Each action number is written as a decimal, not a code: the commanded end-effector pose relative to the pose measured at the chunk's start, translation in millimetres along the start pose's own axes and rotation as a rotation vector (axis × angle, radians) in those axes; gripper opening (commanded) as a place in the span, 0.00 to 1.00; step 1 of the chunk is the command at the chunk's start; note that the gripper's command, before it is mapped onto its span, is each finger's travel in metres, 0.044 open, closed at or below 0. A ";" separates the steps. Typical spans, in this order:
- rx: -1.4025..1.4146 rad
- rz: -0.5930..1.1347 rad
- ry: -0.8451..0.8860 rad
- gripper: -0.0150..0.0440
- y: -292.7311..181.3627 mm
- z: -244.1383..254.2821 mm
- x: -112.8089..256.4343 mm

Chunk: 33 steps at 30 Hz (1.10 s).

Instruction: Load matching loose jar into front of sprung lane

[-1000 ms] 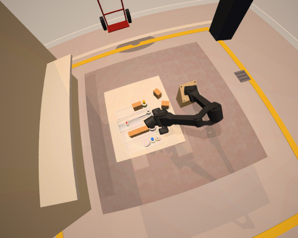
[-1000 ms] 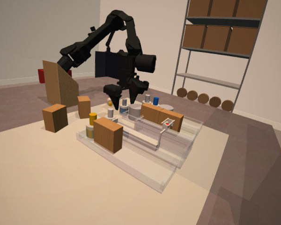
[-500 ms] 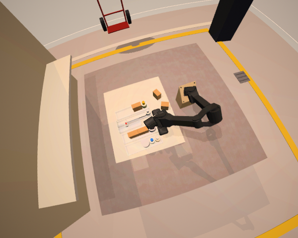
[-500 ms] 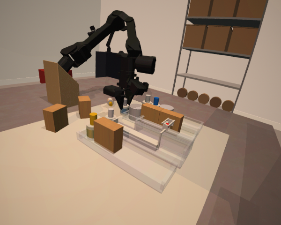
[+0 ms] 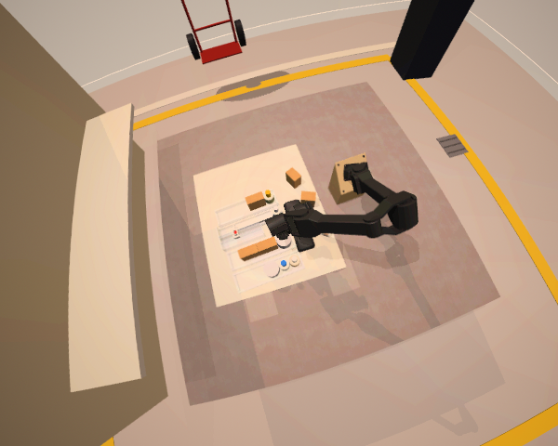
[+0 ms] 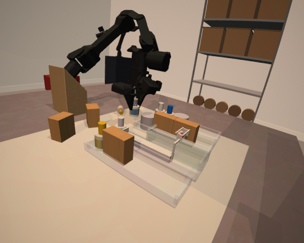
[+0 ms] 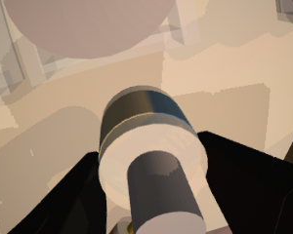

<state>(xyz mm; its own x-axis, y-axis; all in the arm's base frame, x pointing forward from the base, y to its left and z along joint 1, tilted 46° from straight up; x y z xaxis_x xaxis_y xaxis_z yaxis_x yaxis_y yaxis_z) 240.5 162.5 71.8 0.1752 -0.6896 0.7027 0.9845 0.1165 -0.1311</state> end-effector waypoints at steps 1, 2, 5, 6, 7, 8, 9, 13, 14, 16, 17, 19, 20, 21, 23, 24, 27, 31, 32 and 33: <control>0.011 -0.014 -0.001 0.25 1.9 0.2 22.2; 0.011 -0.016 0.000 0.25 1.8 -0.2 28.2; 0.012 -0.020 0.003 0.25 0.5 -1.0 46.1; 0.012 -0.022 0.005 0.25 -0.2 -1.3 52.1; 0.013 -0.024 0.007 0.25 -1.1 -1.4 58.0; 0.013 -0.025 0.009 0.25 -2.1 -1.5 64.0; 0.013 -0.026 0.010 0.25 -2.9 -1.6 68.7; 0.014 -0.028 0.012 0.25 -3.2 -2.4 72.1; 0.015 -0.028 0.011 0.25 -1.8 -4.9 71.1; 0.021 -0.028 0.010 0.25 3.0 -14.0 67.4; 0.023 -0.028 0.009 0.25 5.5 -19.1 65.3; 0.029 -0.029 0.008 0.25 10.1 -29.3 61.2; 0.032 -0.029 0.008 0.25 12.2 -34.4 59.1; 0.035 -0.029 0.008 0.25 14.2 -39.6 57.0; 0.041 -0.029 0.007 0.25 17.8 -50.0 52.7; 0.044 -0.030 0.007 0.25 19.5 -55.3 50.5; 0.052 -0.030 0.006 0.25 23.6 -71.2 43.8; 0.064 -0.030 0.006 0.25 27.4 -92.4 34.7; 0.067 -0.030 0.006 0.25 28.0 -97.7 32.3; 0.070 -0.030 0.007 0.25 28.5 -103.0 30.0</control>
<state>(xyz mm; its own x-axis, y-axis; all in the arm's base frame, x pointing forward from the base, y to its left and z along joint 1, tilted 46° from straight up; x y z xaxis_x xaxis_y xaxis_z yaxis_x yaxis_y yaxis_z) 273.9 78.2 32.3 0.1441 -0.6998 0.6996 0.9881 0.1397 -0.0637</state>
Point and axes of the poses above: the point midway between the two fingers, 35 mm back from their tips, its own x axis back along the fingers, its own z axis across the jaws, y = z × x, the point moved 3 cm from there along x, back along the fingers, and after that the axes turned 6 degrees about -x, right-handed, at the moved point
